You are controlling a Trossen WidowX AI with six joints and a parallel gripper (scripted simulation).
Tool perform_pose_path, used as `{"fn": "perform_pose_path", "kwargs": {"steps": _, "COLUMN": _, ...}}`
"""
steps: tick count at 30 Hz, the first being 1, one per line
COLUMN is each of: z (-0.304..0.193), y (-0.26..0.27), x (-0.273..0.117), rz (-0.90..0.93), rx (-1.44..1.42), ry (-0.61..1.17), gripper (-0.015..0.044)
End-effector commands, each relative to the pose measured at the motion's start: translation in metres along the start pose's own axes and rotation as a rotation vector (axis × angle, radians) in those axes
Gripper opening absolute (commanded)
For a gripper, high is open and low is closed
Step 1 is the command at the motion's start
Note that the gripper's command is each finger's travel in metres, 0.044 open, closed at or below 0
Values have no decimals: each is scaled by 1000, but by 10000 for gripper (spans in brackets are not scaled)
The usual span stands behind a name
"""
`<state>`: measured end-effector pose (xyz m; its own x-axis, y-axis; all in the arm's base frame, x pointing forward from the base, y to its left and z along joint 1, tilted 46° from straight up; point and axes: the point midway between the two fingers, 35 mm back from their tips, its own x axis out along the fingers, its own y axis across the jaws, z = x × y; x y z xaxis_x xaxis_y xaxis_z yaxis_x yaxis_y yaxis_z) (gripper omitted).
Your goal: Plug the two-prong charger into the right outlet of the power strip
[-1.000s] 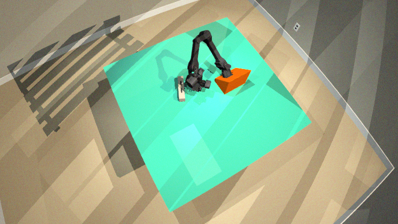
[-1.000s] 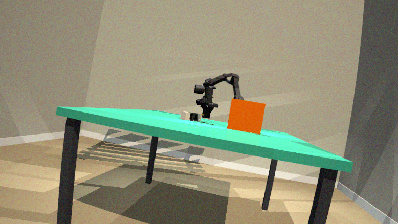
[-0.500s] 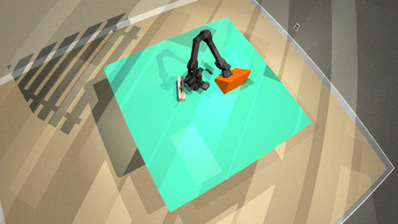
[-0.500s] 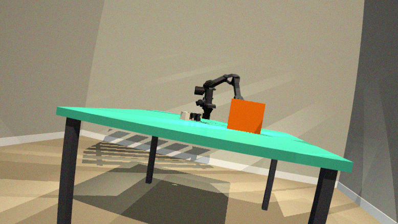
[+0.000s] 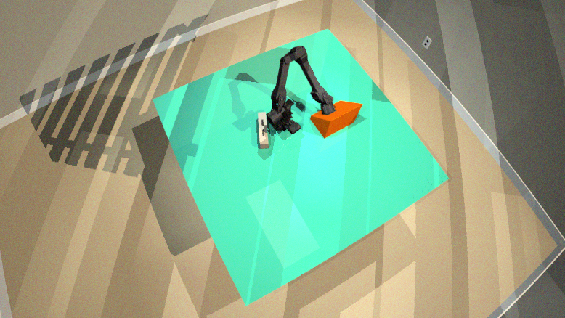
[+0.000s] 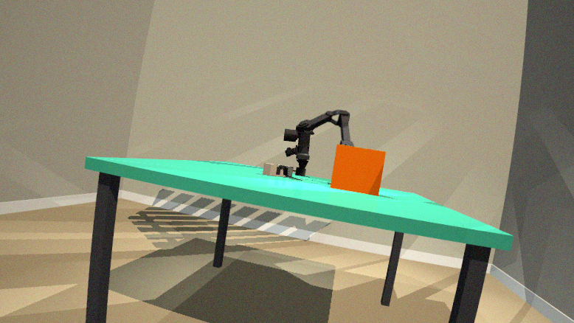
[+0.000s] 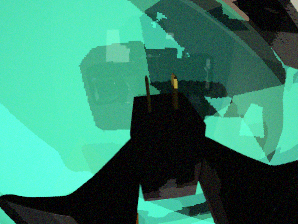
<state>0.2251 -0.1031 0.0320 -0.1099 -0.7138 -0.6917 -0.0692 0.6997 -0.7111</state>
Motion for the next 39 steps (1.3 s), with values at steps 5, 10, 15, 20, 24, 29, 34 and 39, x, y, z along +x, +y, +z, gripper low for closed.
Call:
{"fn": "perform_pose_path", "kwargs": {"steps": 5, "z": -2, "y": -5, "x": 3, "rz": 12, "rx": 173, "ry": -6, "gripper": 0}}
{"fn": "perform_pose_path", "kwargs": {"steps": 10, "z": -3, "y": -8, "x": 5, "rz": 16, "rx": 273, "ry": -4, "gripper": 0}}
{"fn": "perform_pose_path", "kwargs": {"steps": 15, "z": -4, "y": -12, "x": 8, "rz": 20, "rx": 374, "ry": -2, "gripper": 0}}
{"fn": "perform_pose_path", "kwargs": {"steps": 20, "z": -6, "y": -15, "x": 11, "rz": 23, "rx": 475, "ry": 0, "gripper": 0}}
{"fn": "perform_pose_path", "kwargs": {"steps": 24, "z": -6, "y": -17, "x": 12, "rz": 25, "rx": 535, "ry": 2, "gripper": 0}}
{"fn": "perform_pose_path", "kwargs": {"steps": 29, "z": -3, "y": -19, "x": 12, "rz": 26, "rx": 540, "ry": 2, "gripper": 0}}
{"fn": "perform_pose_path", "kwargs": {"steps": 34, "z": 2, "y": -23, "x": 12, "rz": 26, "rx": 546, "ry": 1, "gripper": 0}}
{"fn": "perform_pose_path", "kwargs": {"steps": 39, "z": 7, "y": -27, "x": 11, "rz": 26, "rx": 553, "ry": 1, "gripper": 0}}
